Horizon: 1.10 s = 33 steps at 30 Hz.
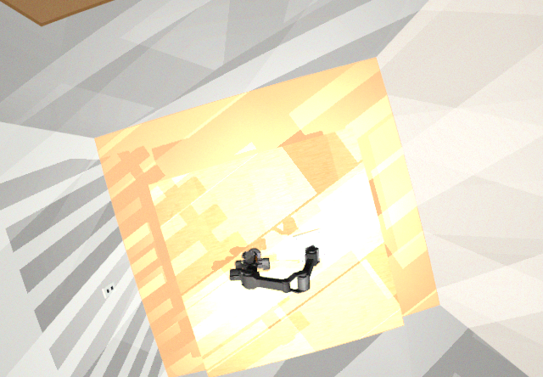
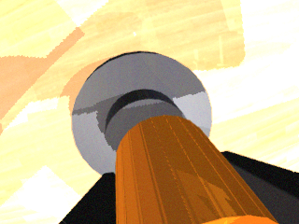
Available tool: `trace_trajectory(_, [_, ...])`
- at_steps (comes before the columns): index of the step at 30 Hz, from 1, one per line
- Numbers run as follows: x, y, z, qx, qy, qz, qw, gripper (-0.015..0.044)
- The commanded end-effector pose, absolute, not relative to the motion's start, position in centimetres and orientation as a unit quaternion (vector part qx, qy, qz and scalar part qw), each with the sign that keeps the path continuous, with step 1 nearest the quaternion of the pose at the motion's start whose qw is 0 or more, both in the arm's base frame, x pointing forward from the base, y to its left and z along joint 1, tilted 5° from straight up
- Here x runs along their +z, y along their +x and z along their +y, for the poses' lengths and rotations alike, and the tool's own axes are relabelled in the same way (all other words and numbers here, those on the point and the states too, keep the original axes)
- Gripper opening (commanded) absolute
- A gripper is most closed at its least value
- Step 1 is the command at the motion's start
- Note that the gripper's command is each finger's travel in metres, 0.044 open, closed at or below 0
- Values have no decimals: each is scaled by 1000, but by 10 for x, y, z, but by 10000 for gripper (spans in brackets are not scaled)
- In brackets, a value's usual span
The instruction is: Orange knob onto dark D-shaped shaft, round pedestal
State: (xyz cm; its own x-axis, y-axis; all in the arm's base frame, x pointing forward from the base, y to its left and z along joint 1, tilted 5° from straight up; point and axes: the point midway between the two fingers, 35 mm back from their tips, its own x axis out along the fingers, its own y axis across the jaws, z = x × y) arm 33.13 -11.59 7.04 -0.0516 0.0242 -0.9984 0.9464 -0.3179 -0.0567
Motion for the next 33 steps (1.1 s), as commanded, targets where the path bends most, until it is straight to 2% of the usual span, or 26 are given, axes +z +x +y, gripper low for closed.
trace_trajectory(1, [73,335,-117,-598,579,406,377,0])
trace_trajectory(29, [72,334,-117,-598,579,406,377,0])
trace_trajectory(33, [73,333,-117,-615,595,380,352,0])
